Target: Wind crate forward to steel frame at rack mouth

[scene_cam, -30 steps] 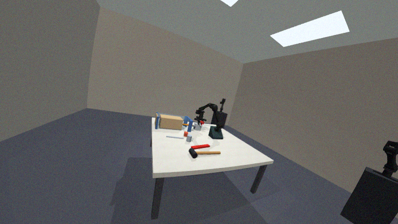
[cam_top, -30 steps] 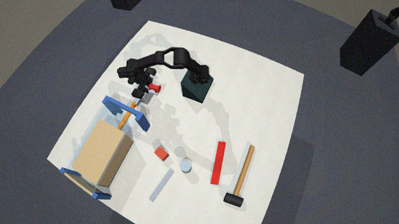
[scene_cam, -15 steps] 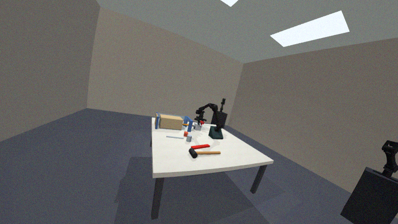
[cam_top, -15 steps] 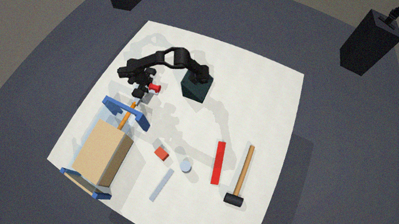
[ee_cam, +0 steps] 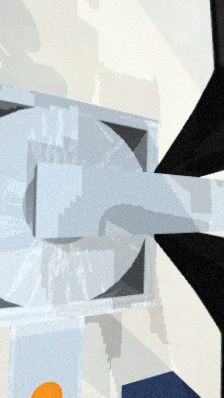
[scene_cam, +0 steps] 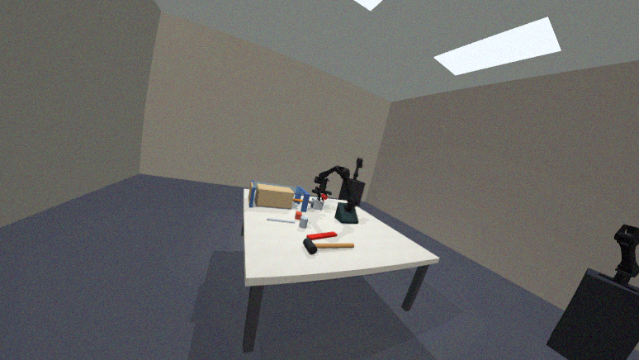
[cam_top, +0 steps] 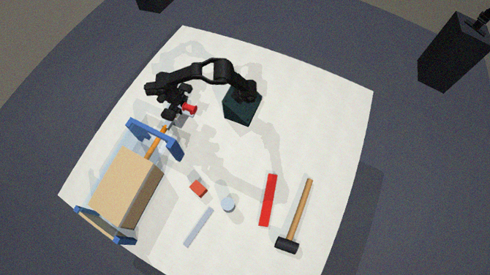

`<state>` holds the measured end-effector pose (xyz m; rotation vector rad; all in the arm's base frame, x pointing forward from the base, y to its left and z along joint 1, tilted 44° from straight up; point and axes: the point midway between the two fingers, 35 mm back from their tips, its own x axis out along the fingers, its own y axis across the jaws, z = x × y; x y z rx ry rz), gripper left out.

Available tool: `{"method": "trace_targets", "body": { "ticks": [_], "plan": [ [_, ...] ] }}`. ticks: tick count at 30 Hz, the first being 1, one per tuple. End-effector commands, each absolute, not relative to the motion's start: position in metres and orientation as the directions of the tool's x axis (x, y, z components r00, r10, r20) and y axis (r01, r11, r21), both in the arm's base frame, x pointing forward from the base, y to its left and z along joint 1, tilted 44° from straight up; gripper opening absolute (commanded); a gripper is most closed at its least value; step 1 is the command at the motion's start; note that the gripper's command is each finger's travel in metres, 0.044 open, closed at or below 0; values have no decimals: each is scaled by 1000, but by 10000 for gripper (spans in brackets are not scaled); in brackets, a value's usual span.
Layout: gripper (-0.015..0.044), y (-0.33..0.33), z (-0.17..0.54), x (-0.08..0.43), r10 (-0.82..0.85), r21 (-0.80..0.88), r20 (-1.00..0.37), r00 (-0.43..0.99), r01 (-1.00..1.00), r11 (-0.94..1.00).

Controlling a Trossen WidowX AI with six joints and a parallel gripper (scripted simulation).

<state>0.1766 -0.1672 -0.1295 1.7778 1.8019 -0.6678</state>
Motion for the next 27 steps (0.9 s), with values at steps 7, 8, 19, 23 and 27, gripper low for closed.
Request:
{"method": "trace_targets", "body": {
  "ticks": [7,8,19,23,27],
  "plan": [
    [0,-165,-133,175,745,50,-667,-11,997,60],
    [0,-165,-133,175,745,54,-667,-12,996,64],
    [0,-165,-133,173,744,86,-667,-17,991,99],
    [0,-165,-133,173,744,86,-667,-17,991,99],
    [0,-165,-133,173,744,86,-667,-17,991,99]
  ]
}}
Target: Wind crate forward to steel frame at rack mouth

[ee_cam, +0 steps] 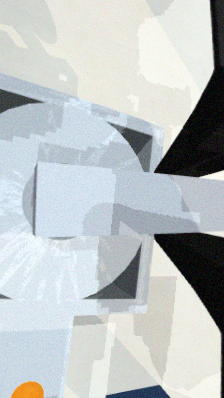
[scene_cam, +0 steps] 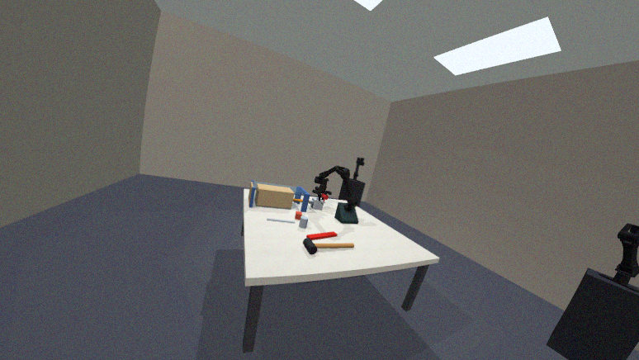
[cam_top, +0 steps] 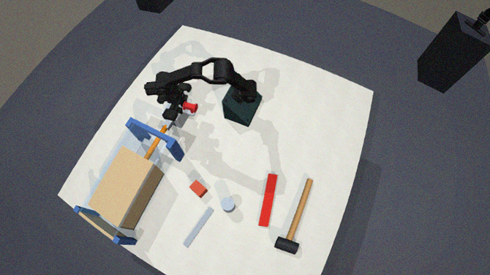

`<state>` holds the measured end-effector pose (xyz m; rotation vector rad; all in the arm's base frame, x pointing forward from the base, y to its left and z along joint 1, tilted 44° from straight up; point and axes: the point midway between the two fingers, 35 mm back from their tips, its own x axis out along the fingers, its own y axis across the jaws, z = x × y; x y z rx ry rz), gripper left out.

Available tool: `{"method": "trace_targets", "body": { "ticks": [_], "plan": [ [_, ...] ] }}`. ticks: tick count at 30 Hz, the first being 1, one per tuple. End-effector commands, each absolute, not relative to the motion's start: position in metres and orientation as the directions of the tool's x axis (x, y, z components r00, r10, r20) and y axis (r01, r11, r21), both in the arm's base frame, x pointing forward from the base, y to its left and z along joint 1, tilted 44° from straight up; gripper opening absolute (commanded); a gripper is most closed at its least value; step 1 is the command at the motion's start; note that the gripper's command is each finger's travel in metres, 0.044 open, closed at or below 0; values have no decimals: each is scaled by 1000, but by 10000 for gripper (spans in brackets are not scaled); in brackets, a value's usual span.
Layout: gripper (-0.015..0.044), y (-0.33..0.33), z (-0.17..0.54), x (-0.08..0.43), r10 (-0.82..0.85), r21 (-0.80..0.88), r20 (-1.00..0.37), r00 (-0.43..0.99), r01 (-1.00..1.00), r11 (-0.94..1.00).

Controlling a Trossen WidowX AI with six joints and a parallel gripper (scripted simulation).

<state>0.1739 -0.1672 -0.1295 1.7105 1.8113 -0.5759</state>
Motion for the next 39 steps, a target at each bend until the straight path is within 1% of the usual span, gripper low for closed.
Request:
{"method": "trace_targets", "body": {
  "ticks": [1,16,36,39],
  "plan": [
    [0,-165,-133,173,745,83,-667,-16,992,95],
    [0,-165,-132,177,745,26,-667,-8,999,33],
    [0,-164,-132,177,745,19,-667,-7,999,26],
    [0,-164,-133,175,745,45,-667,-10,998,54]
  ]
}}
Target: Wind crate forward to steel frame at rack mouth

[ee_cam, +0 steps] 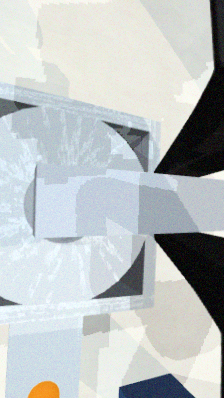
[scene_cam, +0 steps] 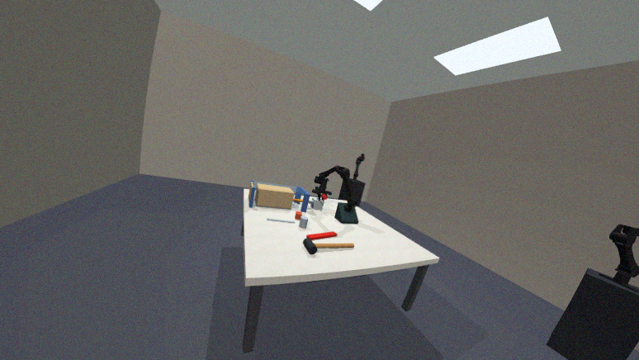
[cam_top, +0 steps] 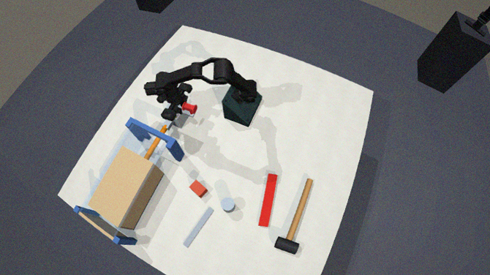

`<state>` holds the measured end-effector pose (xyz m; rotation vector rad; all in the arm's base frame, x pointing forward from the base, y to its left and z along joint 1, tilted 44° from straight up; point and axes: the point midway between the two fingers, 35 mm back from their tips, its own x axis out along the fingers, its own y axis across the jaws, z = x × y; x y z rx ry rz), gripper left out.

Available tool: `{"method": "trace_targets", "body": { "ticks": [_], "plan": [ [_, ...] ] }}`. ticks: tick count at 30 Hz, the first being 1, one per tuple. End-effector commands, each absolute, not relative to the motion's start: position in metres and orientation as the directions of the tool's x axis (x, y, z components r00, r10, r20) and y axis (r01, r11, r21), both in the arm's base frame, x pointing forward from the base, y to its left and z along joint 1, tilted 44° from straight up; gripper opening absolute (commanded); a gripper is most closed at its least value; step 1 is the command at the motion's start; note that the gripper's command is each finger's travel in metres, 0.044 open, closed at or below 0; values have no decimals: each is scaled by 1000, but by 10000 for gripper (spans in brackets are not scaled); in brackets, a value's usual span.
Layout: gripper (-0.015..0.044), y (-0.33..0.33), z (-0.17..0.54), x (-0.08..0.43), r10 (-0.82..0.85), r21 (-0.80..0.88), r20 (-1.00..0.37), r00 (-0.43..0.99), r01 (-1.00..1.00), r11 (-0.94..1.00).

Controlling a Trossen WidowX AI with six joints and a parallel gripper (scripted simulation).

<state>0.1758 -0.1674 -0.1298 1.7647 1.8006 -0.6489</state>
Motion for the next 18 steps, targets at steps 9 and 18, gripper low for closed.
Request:
{"method": "trace_targets", "body": {
  "ticks": [9,18],
  "plan": [
    [0,-164,-133,175,745,48,-667,-11,997,58],
    [0,-164,-132,177,745,20,-667,-7,999,27]
  ]
}}
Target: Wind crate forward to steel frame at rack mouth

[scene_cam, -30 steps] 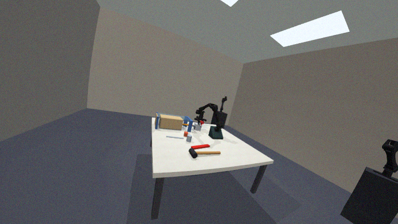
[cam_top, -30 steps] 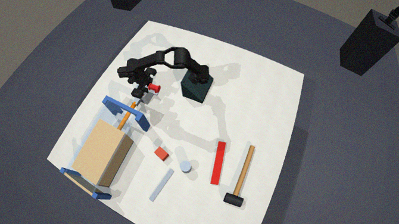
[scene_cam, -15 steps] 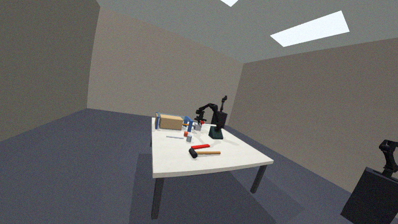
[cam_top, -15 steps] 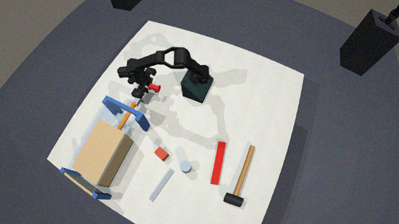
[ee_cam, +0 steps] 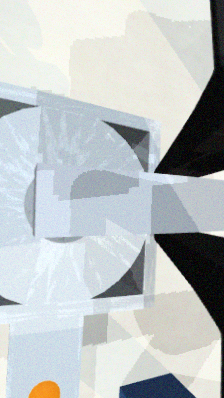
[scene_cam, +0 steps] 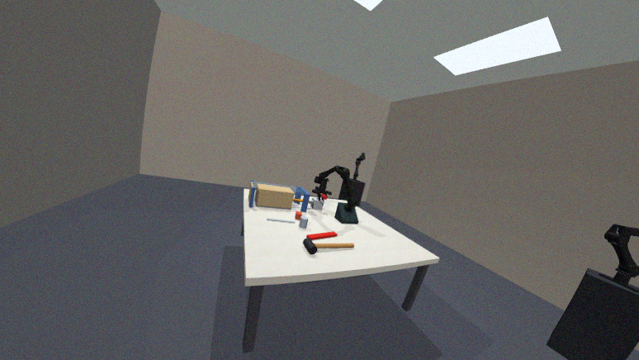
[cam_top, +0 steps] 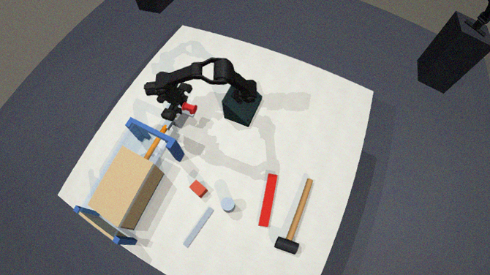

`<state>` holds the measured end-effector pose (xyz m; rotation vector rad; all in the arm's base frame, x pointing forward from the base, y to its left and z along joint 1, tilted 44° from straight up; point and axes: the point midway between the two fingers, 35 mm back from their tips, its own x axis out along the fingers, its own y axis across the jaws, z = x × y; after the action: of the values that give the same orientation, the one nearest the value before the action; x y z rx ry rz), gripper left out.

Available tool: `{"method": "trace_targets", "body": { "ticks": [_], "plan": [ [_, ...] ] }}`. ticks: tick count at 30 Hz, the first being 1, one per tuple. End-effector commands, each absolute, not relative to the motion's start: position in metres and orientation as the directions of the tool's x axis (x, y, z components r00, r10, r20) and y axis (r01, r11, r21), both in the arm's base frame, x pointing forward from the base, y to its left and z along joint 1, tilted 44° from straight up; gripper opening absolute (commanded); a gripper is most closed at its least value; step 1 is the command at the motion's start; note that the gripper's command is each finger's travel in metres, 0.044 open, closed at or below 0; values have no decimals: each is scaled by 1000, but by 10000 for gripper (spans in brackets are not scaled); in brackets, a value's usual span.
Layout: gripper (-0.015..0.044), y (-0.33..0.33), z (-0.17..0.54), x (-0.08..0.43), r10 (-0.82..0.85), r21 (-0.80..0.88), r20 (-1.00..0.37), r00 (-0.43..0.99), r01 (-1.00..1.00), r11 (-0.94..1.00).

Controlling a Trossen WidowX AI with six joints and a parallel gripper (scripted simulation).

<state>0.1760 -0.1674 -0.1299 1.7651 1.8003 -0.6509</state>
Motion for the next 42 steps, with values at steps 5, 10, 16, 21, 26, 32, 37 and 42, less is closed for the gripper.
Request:
{"method": "trace_targets", "body": {
  "ticks": [5,10,16,21,26,32,37,42],
  "plan": [
    [0,-164,-132,178,746,5,-666,-5,1000,11],
    [0,-164,-132,179,746,-10,-666,-2,1000,-6],
    [0,-164,-133,178,746,-7,-666,-3,1000,-3],
    [0,-165,-133,173,745,68,-667,-14,994,80],
    [0,-165,-133,173,745,75,-667,-15,993,87],
    [0,-165,-133,172,744,104,-668,-19,987,119],
    [0,-165,-133,172,744,104,-668,-19,987,119],
    [0,-165,-132,173,745,79,-667,-16,993,92]
  ]
}}
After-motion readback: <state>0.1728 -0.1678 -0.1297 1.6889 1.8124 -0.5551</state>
